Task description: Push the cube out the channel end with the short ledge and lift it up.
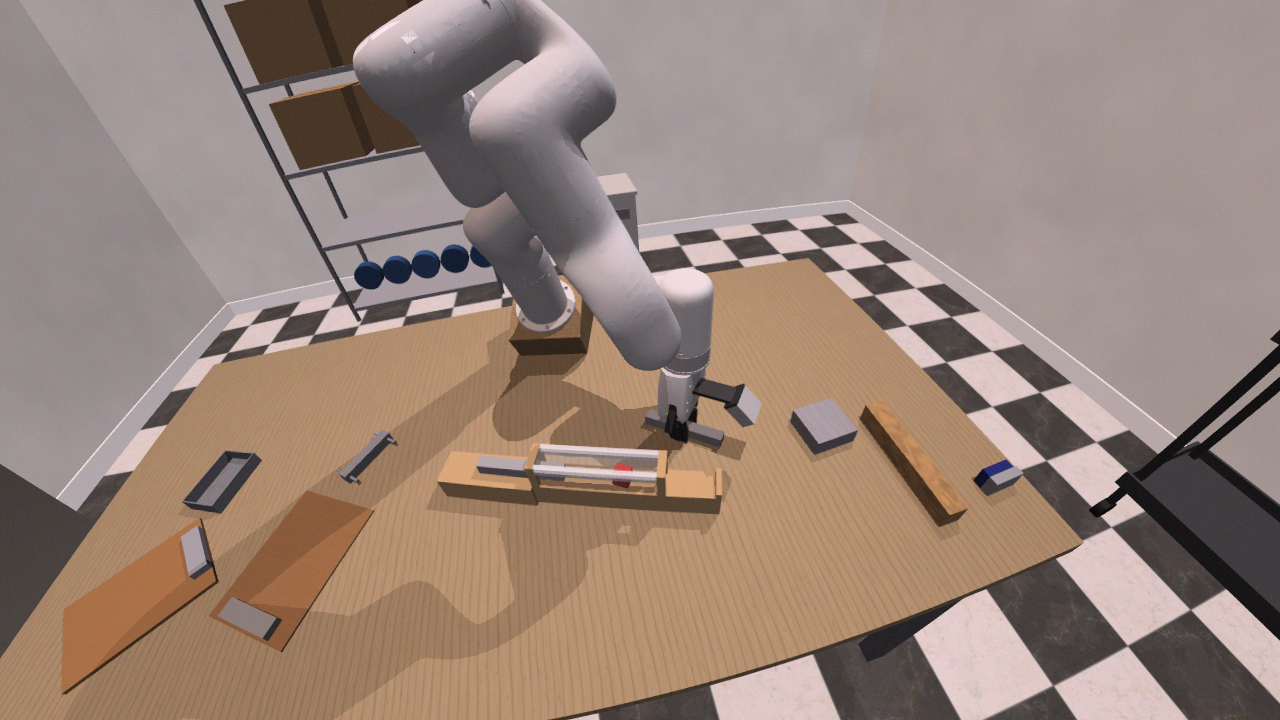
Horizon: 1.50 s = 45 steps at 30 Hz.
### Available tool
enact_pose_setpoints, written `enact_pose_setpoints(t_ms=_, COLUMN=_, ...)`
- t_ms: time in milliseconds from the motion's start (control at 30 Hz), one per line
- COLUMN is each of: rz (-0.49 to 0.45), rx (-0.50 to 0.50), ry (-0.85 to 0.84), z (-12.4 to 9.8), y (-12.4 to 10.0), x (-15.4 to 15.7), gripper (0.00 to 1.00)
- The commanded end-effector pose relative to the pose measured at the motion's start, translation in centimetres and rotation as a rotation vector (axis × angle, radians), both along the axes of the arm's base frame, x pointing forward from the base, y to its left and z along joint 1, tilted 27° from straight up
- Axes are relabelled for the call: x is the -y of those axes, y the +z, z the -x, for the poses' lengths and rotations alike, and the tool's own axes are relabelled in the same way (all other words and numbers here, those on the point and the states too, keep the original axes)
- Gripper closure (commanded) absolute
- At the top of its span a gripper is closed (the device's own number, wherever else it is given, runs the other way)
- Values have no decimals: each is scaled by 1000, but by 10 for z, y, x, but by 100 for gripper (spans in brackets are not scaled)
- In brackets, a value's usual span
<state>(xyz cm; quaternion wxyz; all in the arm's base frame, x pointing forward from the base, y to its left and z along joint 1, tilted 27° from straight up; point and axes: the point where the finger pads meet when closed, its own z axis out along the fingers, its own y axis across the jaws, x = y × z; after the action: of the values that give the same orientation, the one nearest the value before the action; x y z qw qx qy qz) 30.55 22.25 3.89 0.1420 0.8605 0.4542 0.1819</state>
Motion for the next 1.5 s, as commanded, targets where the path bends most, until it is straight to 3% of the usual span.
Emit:
enact_pose_setpoints(t_ms=0, rz=-3, rx=4, ry=1, z=-1, y=0, x=-1, gripper=62)
enact_pose_setpoints(t_ms=300, rz=-3, rx=4, ry=1, z=-1, y=0, x=-1, gripper=62)
enact_pose_setpoints(t_ms=333, rz=-3, rx=4, ry=1, z=-1, y=0, x=-1, gripper=100)
enact_pose_setpoints(t_ms=1467, rz=-3, rx=4, ry=1, z=-1, y=0, x=-1, gripper=100)
